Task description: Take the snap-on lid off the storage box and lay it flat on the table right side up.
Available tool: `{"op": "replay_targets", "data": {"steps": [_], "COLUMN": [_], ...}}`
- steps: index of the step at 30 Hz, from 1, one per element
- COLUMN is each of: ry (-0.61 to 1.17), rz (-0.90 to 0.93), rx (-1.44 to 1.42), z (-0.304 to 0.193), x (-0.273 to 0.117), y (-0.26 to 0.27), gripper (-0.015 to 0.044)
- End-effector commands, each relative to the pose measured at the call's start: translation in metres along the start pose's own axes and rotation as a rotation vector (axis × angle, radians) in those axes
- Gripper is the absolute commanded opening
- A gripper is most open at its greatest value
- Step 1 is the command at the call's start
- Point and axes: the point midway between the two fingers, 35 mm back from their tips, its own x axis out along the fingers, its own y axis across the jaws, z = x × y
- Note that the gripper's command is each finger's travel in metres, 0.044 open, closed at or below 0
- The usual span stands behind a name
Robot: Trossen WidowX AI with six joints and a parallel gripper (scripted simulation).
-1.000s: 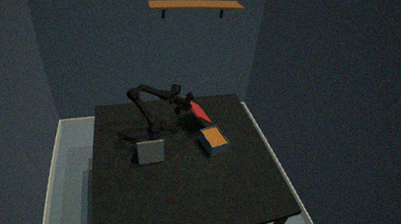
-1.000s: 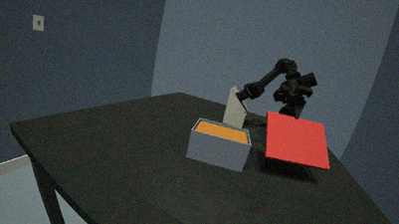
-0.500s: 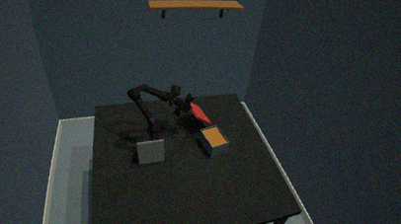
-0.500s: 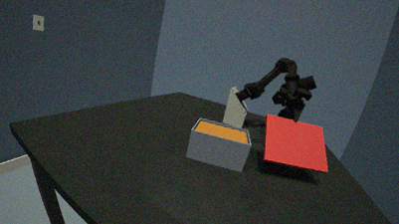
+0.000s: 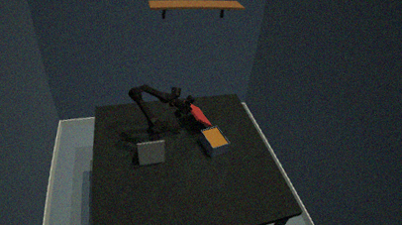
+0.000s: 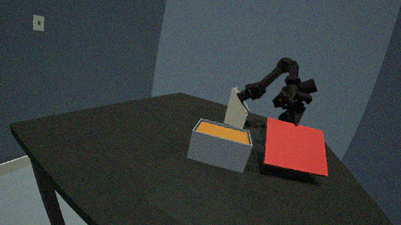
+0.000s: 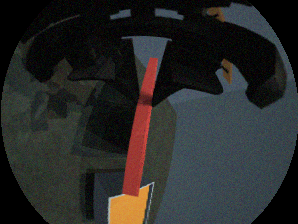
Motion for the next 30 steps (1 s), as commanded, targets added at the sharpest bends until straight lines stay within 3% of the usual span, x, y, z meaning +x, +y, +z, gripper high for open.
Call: {"op": "replay_targets", "data": {"steps": [1,30], "ry": [-0.003,-0.002], "rz": [0.016,0.016], "rx": [0.003,0.004], "z": [0.001,0.001], "x": [0.002,0.017], "y": [0.001,-0.017], "gripper": [0.0000,0.0000]}}
